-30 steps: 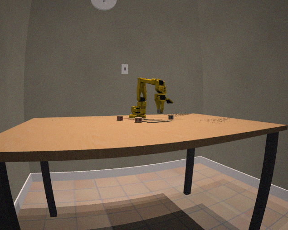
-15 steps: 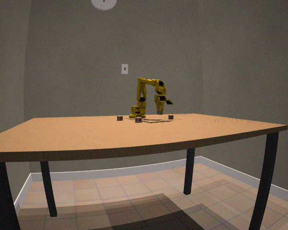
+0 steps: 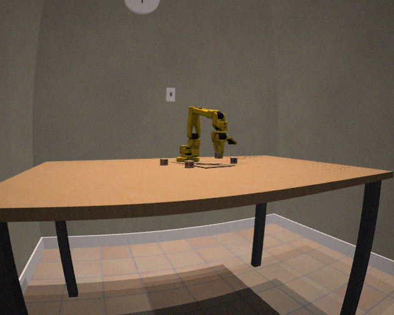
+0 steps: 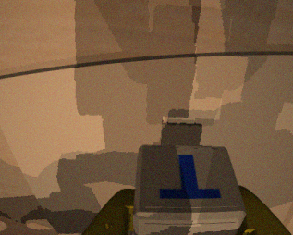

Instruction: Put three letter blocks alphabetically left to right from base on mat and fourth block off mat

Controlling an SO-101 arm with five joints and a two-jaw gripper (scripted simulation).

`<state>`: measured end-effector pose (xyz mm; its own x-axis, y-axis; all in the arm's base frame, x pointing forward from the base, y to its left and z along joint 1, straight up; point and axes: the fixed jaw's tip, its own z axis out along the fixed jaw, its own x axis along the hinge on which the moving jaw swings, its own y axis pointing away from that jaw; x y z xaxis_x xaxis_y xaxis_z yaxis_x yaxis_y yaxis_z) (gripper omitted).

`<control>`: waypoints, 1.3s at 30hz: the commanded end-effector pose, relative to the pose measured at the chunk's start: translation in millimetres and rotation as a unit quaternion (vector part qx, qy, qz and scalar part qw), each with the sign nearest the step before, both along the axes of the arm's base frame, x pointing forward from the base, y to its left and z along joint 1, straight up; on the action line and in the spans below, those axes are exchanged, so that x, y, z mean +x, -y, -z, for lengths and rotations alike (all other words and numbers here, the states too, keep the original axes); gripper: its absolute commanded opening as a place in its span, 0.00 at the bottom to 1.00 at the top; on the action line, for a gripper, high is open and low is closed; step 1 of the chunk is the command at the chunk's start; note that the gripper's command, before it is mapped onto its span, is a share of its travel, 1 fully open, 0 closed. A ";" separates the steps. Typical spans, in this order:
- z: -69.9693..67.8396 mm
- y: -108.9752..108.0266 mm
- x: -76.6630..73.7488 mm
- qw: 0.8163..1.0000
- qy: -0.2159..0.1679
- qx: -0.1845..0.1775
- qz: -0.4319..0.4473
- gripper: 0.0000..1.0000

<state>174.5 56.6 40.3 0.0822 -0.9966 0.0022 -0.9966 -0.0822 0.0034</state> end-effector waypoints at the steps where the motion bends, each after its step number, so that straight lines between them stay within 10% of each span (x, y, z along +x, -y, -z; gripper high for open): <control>1: -7.5 -2.9 6.4 1.000 0.027 0.009 0.000 0.00; 39: 6.3 -2.9 7.0 1.000 0.027 0.009 0.000 0.00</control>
